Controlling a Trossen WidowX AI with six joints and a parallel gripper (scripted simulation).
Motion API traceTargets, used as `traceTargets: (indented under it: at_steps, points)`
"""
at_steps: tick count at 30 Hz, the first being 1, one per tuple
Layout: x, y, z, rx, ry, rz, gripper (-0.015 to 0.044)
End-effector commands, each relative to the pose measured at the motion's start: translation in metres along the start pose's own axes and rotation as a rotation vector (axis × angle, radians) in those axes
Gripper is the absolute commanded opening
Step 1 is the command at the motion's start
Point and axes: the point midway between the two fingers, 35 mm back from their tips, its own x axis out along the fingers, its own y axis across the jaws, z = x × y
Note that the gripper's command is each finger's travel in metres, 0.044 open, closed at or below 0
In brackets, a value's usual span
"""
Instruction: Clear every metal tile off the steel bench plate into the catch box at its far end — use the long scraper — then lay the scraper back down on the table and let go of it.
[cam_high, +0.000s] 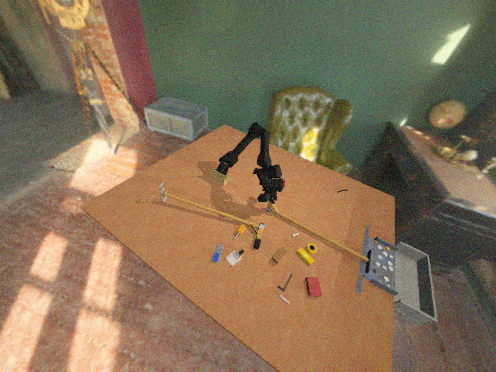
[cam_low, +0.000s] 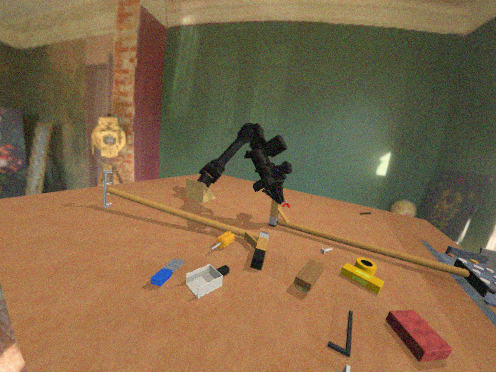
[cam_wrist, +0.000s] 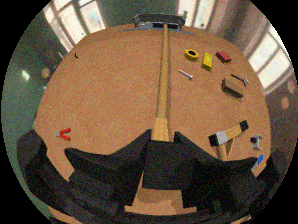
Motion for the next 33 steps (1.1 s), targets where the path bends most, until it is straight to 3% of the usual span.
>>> traceTargets:
  at_steps: [1,33]
  points:
    - [0.003,-0.004,0.009,0.002,-0.008,-0.002,0.0000]
    - [0.030,-0.016,0.048,-0.001,-0.010,-0.002,0.0000]
